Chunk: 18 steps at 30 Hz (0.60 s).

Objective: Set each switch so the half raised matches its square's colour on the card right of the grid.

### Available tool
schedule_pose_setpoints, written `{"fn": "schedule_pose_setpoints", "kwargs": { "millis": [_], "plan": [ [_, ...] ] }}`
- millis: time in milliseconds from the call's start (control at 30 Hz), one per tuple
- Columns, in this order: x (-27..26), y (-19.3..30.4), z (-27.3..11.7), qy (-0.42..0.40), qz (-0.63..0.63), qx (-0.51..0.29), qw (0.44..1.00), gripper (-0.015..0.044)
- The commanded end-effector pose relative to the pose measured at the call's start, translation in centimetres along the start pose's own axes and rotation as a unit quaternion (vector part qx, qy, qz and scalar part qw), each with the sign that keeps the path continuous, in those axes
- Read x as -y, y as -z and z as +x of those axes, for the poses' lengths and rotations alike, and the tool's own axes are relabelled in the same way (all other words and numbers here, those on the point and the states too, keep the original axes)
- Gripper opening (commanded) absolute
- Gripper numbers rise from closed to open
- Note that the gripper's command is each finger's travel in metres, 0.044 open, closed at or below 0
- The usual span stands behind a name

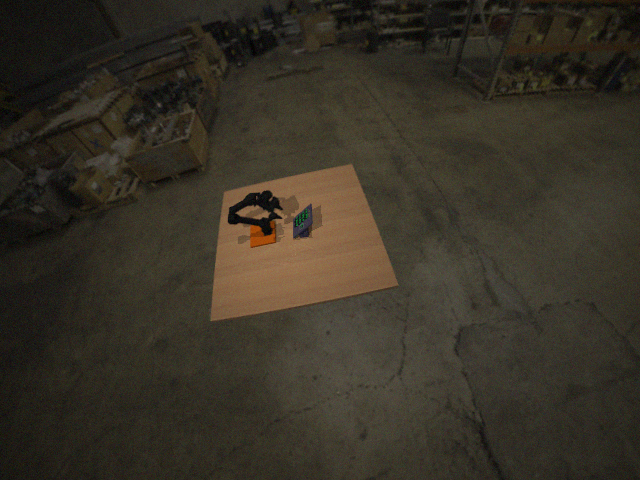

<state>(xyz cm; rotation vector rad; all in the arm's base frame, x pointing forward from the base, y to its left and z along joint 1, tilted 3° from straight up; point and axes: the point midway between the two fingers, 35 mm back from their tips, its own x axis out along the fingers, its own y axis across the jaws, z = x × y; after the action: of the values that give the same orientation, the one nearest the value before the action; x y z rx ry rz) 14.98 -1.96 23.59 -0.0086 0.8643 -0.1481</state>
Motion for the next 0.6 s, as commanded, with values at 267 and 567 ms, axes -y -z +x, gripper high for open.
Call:
{"fn": "schedule_pose_setpoints", "kwargs": {
  "millis": [267, 567],
  "plan": [
    [-2.0, 2.8, 7.9, -0.01, -0.003, 0.016, 1.0, 0.0164],
    [-2.5, 3.5, 10.2, -0.012, -0.003, 0.016, 1.0, 0.0]
  ]
}}
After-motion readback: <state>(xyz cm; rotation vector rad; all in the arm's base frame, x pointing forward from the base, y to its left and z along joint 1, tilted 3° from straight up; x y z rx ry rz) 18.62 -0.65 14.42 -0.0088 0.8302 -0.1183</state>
